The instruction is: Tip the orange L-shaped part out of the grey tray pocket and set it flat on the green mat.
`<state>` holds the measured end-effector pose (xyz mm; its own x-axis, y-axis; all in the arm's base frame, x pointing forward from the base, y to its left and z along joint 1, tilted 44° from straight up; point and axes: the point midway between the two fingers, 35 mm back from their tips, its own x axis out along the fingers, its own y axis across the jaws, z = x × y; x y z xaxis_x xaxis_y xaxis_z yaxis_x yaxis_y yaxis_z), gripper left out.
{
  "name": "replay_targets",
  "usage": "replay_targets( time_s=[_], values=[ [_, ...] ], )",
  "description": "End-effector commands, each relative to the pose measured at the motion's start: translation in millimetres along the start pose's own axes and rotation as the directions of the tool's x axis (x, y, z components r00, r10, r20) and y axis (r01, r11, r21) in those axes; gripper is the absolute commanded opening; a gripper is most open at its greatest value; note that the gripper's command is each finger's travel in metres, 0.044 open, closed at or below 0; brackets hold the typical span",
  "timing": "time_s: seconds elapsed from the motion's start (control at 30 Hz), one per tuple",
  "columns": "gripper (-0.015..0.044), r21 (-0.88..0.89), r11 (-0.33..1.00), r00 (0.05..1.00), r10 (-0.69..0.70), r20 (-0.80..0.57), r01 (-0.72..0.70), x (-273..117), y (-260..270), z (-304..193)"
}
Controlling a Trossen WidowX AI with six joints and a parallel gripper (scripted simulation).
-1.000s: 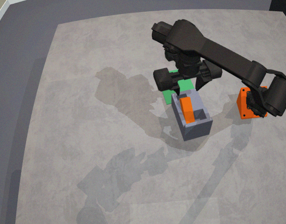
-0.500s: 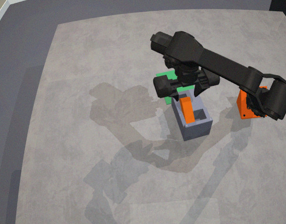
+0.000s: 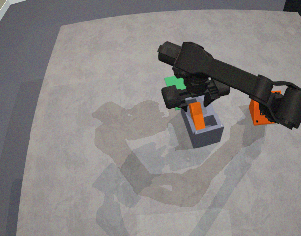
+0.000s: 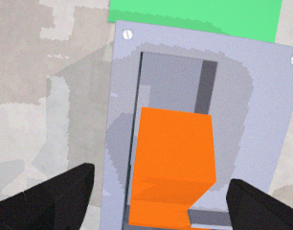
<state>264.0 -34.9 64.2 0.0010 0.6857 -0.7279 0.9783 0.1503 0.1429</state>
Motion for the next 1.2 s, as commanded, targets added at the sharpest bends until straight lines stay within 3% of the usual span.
replay_targets(
  time_s=[0.0,0.3,0.47,0.8,0.9,1.17],
  values=[
    [0.028,0.005,1.0,1.0,0.0,-0.006,0.0,8,-1,-1],
    [0.028,0.004,1.0,1.0,0.0,-0.007,0.0,20,-2,-2],
    [0.0149,0.0,1.0,1.0,-0.001,-0.002,0.001,16,-1,-1],
    [0.0082,0.0,1.0,1.0,-0.001,-0.002,0.001,16,-1,-1],
    [0.0003,0.0,1.0,1.0,-0.001,-0.002,0.001,16,-1,-1],
    [0.0,0.0,1.0,1.0,-0.001,-0.002,0.001,13,-1,-1]
  ],
)
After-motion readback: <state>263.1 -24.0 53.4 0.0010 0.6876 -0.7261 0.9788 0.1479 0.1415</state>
